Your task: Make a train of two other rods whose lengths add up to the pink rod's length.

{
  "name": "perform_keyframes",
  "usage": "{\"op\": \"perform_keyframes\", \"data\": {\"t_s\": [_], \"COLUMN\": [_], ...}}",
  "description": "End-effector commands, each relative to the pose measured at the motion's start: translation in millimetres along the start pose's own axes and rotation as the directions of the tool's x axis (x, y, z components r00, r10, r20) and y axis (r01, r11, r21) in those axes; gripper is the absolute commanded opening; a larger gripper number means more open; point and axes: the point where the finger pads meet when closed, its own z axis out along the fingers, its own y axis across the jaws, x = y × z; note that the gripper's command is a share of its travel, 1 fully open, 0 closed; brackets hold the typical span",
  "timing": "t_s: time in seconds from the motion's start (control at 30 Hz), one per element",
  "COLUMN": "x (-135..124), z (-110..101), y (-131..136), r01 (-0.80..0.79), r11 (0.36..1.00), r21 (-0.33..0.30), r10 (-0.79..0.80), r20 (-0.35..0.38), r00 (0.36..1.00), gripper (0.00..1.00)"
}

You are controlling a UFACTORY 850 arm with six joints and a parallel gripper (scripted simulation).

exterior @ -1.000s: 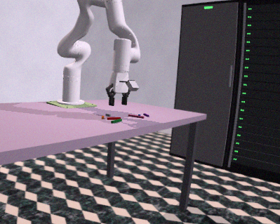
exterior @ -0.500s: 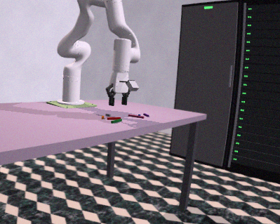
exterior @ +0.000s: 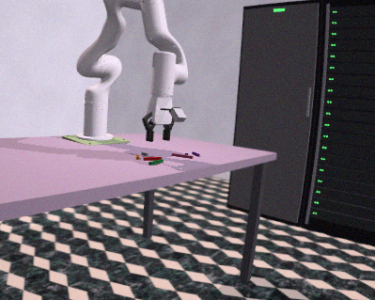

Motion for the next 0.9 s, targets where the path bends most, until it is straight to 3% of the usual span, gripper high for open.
{"op": "perform_keyframes", "data": {"t_s": [0.0,0.17,0.37,0.43,0.5,0.6,0.87], "x": [1.1,1.7,2.3,2.3,2.6,2.8,3.2], "z": [-0.7,-0.7,-0.6,-0.6,-0.6,-0.6,-0.5], "y": [-1.8,-8.8,-18.0,-18.0,-22.9,-25.8,-37.5], "r01": [0.055,0.256,0.502,0.502,0.620,0.684,0.889], "r11": [0.998,0.967,0.865,0.865,0.785,0.729,0.459], "r21": [0.000,-0.001,-0.001,-0.001,-0.001,-0.002,-0.002], "r10": [-0.055,-0.256,-0.502,-0.502,-0.620,-0.685,-0.889], "r20": [-0.002,-0.002,-0.002,-0.002,-0.001,-0.001,0.000], "r00": [0.998,0.967,0.865,0.865,0.785,0.729,0.459], "gripper": [1.00,1.00,1.00,1.00,1.00,1.00,1.00]}}
